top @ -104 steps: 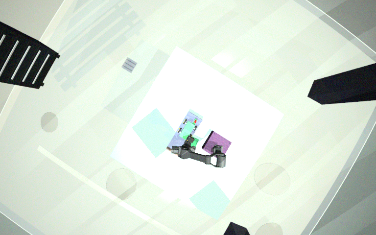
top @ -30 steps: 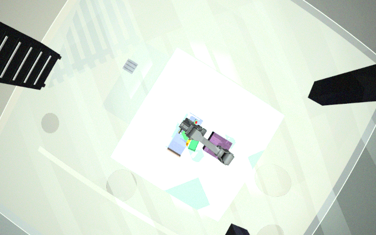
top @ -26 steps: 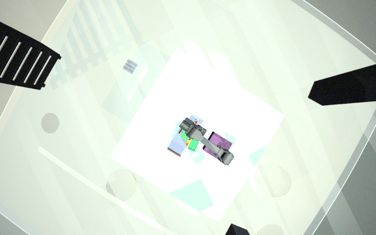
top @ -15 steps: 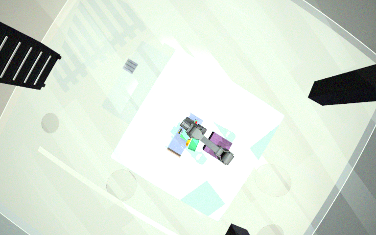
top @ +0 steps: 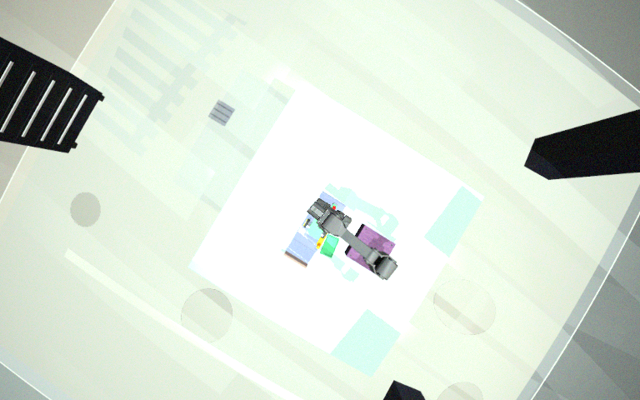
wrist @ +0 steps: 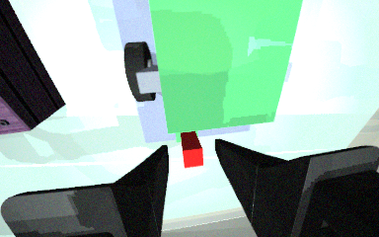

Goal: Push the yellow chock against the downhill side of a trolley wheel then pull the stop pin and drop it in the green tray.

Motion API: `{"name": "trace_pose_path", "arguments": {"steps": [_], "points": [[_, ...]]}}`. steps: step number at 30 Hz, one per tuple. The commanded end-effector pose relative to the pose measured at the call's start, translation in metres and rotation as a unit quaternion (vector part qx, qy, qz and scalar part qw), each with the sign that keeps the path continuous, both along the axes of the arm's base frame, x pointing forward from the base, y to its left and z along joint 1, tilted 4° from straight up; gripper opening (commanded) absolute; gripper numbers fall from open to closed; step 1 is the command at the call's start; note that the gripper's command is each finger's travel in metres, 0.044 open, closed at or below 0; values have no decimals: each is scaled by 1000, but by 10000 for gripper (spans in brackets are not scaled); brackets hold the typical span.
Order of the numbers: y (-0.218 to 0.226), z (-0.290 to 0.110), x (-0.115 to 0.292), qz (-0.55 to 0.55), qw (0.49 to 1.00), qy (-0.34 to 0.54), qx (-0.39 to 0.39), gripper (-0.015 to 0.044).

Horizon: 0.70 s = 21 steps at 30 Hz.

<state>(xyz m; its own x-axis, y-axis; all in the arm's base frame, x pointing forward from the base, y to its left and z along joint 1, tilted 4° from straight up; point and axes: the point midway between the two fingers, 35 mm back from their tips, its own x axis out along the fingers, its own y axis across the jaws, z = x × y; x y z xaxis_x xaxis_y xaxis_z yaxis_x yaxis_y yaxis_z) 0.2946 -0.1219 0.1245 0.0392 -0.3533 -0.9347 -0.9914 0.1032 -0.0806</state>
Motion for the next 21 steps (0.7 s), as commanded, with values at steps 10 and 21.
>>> {"name": "trace_pose_path", "arguments": {"steps": [10, 21], "points": [[-8, -19, 0, 1, 1000, 2, -1, 190], [-9, -21, 0, 0, 1000, 1, -2, 52]]}}
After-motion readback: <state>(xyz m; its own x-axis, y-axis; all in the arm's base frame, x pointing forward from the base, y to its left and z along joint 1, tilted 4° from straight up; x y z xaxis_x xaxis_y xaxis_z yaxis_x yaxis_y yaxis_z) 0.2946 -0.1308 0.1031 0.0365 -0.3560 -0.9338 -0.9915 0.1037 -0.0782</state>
